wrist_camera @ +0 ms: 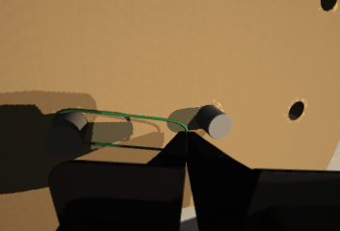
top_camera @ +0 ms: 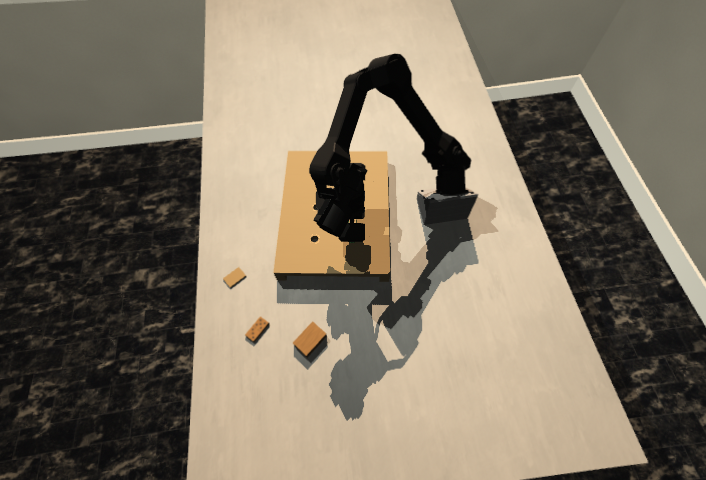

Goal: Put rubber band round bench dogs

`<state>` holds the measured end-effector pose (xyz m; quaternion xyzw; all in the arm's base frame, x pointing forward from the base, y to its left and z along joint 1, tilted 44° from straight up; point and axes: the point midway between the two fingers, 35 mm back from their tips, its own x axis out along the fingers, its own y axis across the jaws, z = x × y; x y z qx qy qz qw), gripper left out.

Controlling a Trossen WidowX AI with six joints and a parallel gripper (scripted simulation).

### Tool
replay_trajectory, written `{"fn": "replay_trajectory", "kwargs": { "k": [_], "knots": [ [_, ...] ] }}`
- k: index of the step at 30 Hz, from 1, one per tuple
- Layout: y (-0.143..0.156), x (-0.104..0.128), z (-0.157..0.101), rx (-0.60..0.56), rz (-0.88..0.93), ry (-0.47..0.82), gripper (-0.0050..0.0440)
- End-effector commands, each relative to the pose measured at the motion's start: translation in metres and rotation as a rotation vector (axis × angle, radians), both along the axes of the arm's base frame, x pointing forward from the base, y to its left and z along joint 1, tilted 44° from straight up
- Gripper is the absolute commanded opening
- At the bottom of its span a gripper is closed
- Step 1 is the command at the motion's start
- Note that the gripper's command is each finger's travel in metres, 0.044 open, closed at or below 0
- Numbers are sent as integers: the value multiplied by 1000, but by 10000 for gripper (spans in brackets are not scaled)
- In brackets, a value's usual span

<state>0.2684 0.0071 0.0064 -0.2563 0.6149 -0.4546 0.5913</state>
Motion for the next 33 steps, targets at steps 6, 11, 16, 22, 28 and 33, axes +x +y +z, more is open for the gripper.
{"fn": "replay_trajectory", "kwargs": {
  "k": [6, 11, 16, 22, 28, 33],
  "knots": [
    [3, 5, 9, -36, 3, -13, -50],
    [0, 5, 11, -36, 3, -14, -50],
    [-4, 4, 15, -37, 3, -13, -50],
    [-8, 3, 19, -38, 3, -13, -50],
    [-11, 3, 22, -38, 3, -13, -50],
    [-15, 2, 26, -39, 3, -12, -50]
  ]
}}
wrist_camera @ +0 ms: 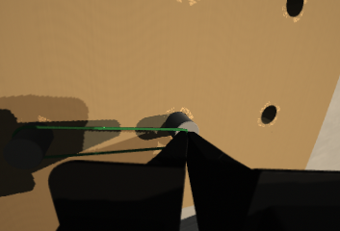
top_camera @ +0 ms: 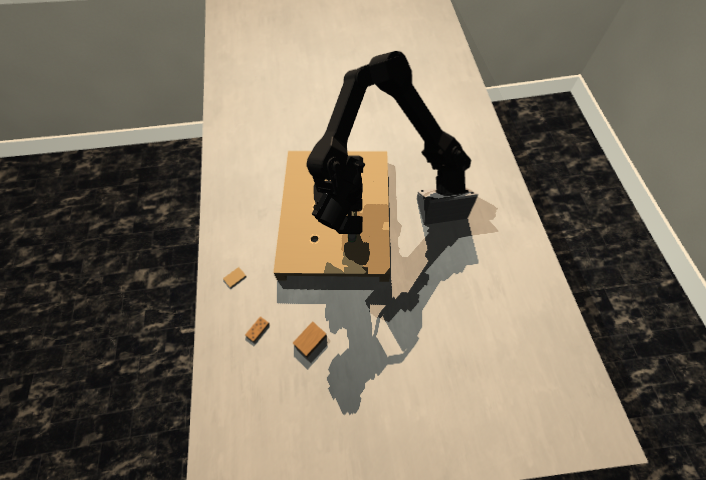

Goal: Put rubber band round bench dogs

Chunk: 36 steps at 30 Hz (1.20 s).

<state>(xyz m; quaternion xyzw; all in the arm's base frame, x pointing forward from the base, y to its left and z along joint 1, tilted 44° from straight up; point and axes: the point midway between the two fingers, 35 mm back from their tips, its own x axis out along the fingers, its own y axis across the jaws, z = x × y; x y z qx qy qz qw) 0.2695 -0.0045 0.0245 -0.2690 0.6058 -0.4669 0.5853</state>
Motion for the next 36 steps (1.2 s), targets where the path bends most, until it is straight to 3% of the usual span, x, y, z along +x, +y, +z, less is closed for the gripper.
{"fn": "replay_trajectory", "kwargs": {
  "k": [1, 36],
  "knots": [
    [-4, 1, 8, 2, 3, -14, -50],
    [-26, -7, 29, -6, 3, -12, -50]
  ]
}}
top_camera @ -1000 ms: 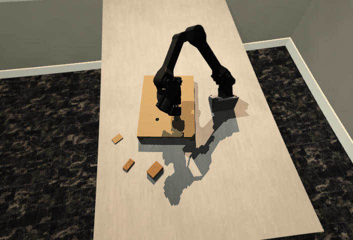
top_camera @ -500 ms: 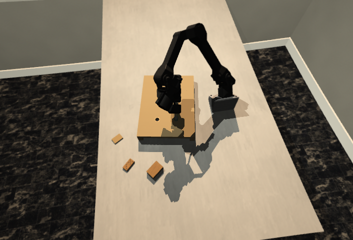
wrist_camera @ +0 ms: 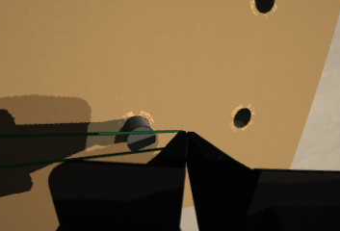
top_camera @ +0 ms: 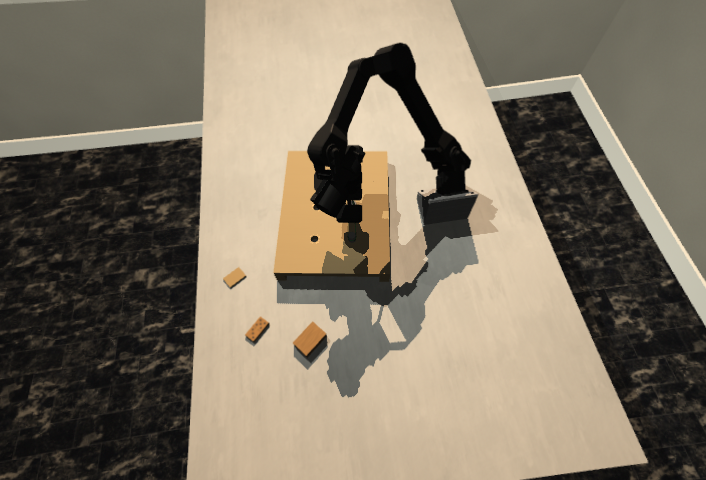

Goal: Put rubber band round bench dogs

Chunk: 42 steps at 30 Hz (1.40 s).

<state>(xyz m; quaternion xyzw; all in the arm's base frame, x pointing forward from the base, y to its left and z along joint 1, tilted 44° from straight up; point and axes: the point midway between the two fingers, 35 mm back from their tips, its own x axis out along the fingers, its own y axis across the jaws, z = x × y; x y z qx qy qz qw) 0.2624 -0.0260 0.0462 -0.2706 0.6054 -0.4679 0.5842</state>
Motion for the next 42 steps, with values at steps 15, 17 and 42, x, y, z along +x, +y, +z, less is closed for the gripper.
{"fn": "replay_trajectory", "kwargs": {
  "k": [15, 17, 42],
  "knots": [
    [-9, -4, 6, 44, -9, -16, -50],
    [-10, -5, 6, 57, -10, -17, -50],
    [-21, -8, -1, 205, -2, -49, -50]
  ]
}}
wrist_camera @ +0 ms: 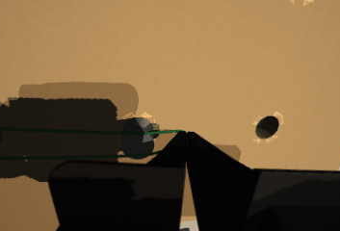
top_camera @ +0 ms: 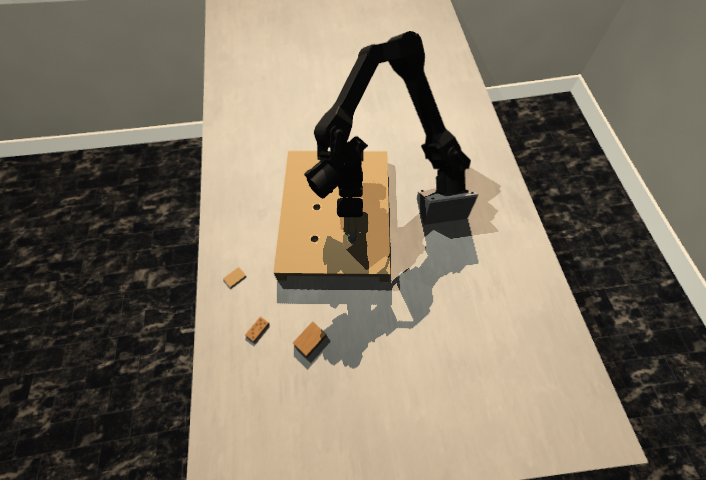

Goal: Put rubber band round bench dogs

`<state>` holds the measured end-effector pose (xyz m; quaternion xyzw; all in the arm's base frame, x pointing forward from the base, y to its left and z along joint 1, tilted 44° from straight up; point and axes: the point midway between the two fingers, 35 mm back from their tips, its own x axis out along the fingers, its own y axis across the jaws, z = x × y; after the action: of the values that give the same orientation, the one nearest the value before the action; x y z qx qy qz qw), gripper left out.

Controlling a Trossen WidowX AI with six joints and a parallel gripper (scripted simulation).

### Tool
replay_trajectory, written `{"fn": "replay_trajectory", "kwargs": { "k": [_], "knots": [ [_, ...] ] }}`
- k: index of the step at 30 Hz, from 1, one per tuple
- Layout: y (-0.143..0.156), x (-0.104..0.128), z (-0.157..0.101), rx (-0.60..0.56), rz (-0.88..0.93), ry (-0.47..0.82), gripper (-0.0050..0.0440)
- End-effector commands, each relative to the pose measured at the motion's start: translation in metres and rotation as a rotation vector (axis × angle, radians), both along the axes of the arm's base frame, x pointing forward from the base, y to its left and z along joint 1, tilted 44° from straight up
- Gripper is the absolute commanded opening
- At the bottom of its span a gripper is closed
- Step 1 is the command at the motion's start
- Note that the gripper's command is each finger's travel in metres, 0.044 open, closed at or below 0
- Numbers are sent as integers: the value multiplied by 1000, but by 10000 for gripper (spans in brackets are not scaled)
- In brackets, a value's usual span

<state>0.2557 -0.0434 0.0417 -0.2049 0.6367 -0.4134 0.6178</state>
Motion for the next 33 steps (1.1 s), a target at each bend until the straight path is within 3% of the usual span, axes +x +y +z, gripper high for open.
{"fn": "replay_trajectory", "kwargs": {
  "k": [1, 19, 33],
  "knots": [
    [-4, -1, 3, 23, 0, -15, -50],
    [-13, 0, 0, 144, 41, -67, -50],
    [-11, -4, -1, 142, 41, -70, -50]
  ]
}}
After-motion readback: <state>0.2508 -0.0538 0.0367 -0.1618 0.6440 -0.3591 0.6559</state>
